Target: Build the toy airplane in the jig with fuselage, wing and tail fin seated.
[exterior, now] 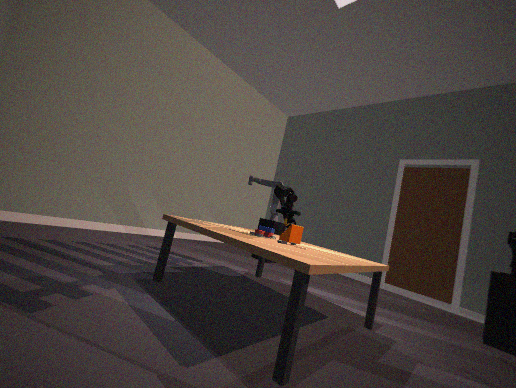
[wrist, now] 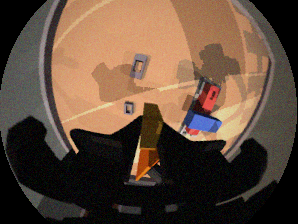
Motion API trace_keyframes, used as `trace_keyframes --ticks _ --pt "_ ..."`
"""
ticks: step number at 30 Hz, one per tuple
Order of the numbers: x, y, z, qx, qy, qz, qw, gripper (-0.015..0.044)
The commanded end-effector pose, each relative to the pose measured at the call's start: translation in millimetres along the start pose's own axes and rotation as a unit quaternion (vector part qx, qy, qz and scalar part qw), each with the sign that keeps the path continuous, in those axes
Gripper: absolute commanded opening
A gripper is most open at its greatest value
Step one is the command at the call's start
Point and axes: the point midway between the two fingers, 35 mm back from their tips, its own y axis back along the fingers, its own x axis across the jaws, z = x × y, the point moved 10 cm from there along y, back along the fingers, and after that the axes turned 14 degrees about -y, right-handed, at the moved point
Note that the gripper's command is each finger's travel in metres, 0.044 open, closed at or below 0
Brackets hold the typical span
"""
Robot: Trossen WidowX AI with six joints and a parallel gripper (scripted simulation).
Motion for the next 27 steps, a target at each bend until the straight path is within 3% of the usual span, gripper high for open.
trace_keyframes --ticks 1,27 --pt "-7 2 7 -0.006 -0.003 0.006 1.0 0.0" --pt "-65 -8 53 -0.013 -0.019 0.002 1.0 0.0"
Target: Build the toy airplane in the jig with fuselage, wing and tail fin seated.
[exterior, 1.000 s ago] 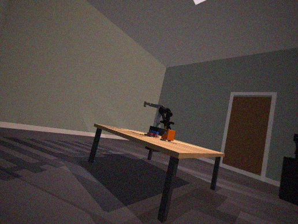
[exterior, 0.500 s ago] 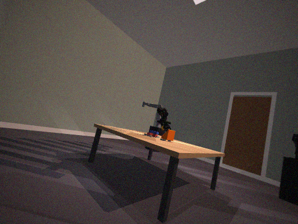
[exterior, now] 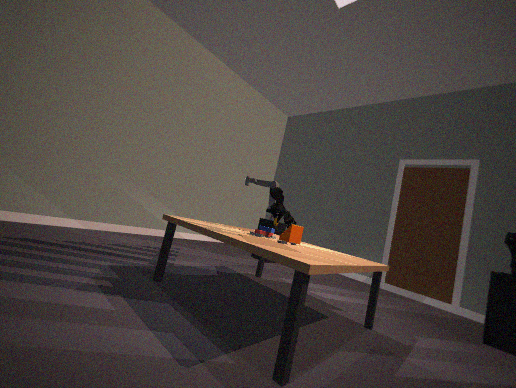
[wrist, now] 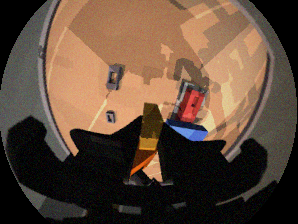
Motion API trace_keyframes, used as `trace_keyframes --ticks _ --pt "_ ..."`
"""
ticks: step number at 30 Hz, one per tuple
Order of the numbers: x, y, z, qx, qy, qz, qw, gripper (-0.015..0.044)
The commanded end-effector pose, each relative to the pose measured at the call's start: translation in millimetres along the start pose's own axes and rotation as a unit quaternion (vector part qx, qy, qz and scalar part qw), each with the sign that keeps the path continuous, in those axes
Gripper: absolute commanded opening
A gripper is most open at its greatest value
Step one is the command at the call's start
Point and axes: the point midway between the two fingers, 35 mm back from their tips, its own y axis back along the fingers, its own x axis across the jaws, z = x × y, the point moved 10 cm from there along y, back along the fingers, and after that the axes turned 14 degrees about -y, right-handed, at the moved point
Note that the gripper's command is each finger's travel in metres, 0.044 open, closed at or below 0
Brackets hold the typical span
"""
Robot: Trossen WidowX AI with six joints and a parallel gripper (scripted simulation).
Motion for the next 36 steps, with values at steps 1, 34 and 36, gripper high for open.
trace_keyframes --ticks 1,34,36 --pt "-8 2 6 -0.007 -0.004 0.002 1.0 0.0" --pt "-95 -19 45 -0.007 -0.029 -0.029 0.999 0.0" --pt "-100 -21 46 -0.007 -0.031 -0.031 0.999 0.0"
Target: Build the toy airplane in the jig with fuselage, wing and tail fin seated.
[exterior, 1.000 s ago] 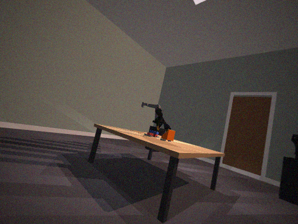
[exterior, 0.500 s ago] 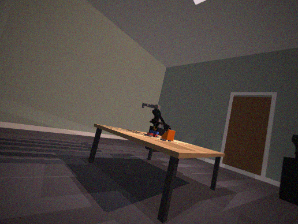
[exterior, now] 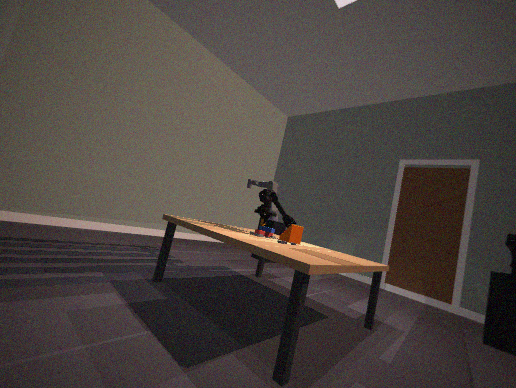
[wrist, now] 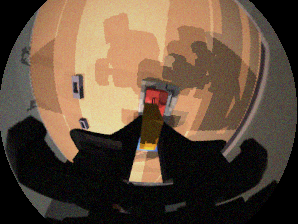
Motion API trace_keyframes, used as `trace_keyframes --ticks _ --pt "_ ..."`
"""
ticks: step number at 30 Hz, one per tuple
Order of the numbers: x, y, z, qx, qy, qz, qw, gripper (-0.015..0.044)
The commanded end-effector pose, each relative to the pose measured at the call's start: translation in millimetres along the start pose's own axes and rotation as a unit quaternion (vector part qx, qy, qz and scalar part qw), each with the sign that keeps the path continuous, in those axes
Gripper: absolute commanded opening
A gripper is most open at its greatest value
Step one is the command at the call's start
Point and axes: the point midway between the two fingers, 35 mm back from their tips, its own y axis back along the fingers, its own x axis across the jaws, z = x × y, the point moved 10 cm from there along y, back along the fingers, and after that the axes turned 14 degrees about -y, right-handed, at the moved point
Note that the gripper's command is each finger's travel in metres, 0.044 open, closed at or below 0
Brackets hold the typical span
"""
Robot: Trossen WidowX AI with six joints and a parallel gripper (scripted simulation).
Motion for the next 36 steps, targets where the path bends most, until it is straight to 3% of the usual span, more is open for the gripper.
trace_keyframes --ticks 1,4,7,36 --pt "-9 1 4 -0.006 -0.004 -0.002 1.0 0.0" --pt "-12 0 5 -0.005 -0.005 -0.004 1.0 0.0" --pt "-12 0 4 -0.005 -0.005 -0.004 1.0 0.0067" --pt "-13 -13 7 -0.006 -0.005 -0.004 1.0 0.0067"
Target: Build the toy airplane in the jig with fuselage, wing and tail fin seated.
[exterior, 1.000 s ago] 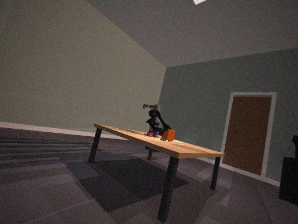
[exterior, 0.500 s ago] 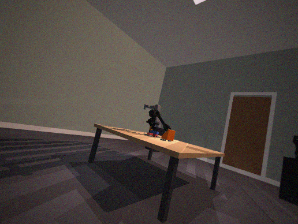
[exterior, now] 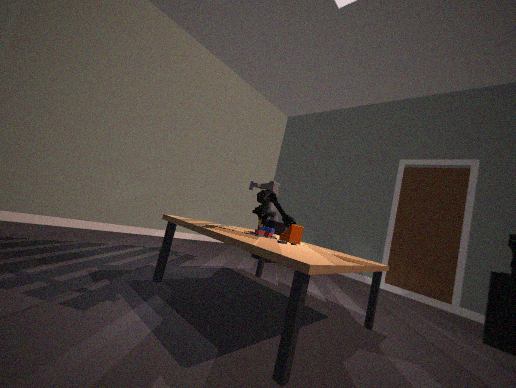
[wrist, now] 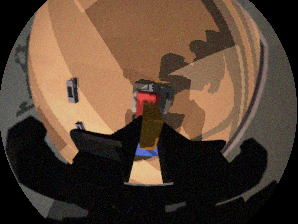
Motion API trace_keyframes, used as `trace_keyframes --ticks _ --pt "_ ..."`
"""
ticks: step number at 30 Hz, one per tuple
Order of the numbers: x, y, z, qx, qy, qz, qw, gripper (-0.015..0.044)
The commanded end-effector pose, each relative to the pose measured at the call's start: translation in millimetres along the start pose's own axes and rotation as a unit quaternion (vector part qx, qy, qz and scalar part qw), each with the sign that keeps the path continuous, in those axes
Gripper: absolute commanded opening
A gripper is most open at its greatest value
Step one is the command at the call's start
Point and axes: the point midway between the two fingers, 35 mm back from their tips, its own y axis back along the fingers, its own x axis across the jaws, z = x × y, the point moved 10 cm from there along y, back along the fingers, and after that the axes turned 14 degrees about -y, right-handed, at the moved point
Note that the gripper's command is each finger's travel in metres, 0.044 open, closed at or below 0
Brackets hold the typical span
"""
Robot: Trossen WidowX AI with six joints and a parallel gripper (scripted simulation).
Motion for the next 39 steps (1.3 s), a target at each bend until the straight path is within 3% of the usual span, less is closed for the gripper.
trace_keyframes --ticks 1,17,39 --pt "1 -6 -1 0.0 0.005 -0.002 1.0 0.0067" --pt "1 -30 -2 0.0 0.005 -0.003 1.0 0.0067" --pt "0 -30 -2 0.0 0.005 -0.003 1.0 0.0067"
